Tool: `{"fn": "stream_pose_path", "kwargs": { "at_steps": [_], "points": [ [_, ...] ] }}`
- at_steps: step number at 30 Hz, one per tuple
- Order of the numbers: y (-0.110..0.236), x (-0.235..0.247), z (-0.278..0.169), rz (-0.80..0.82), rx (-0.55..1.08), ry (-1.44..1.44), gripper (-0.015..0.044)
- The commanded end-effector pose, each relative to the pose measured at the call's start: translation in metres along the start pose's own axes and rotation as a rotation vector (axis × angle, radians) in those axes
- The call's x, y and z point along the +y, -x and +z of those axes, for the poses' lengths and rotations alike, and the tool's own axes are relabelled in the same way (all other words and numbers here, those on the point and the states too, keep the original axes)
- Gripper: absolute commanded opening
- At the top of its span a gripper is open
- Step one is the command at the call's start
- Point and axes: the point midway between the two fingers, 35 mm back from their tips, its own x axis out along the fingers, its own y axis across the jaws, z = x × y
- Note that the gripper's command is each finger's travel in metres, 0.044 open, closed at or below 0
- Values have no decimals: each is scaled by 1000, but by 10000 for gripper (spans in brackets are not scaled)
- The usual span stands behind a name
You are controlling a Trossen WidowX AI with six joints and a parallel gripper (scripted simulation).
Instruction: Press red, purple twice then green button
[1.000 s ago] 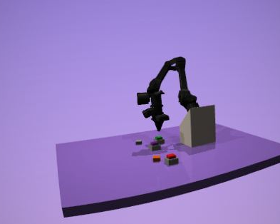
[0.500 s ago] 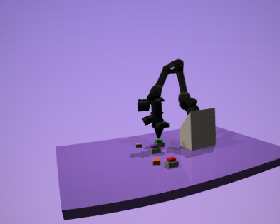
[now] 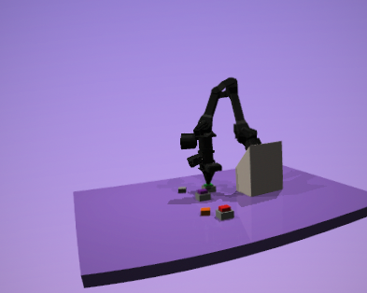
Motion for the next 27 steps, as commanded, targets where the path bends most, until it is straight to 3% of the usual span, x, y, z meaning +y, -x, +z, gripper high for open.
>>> {"fn": "stream_pose_path", "kwargs": {
  "at_steps": [1,11,16,20,27],
  "points": [
    [-1,0,-1,3,1,3,20],
    [-1,0,-1,3,1,3,20],
    [31,1,0,5,1,2,20],
    [33,0,0,5,1,3,20],
    [52,48,53,76,-18,6,204]
  ]
}}
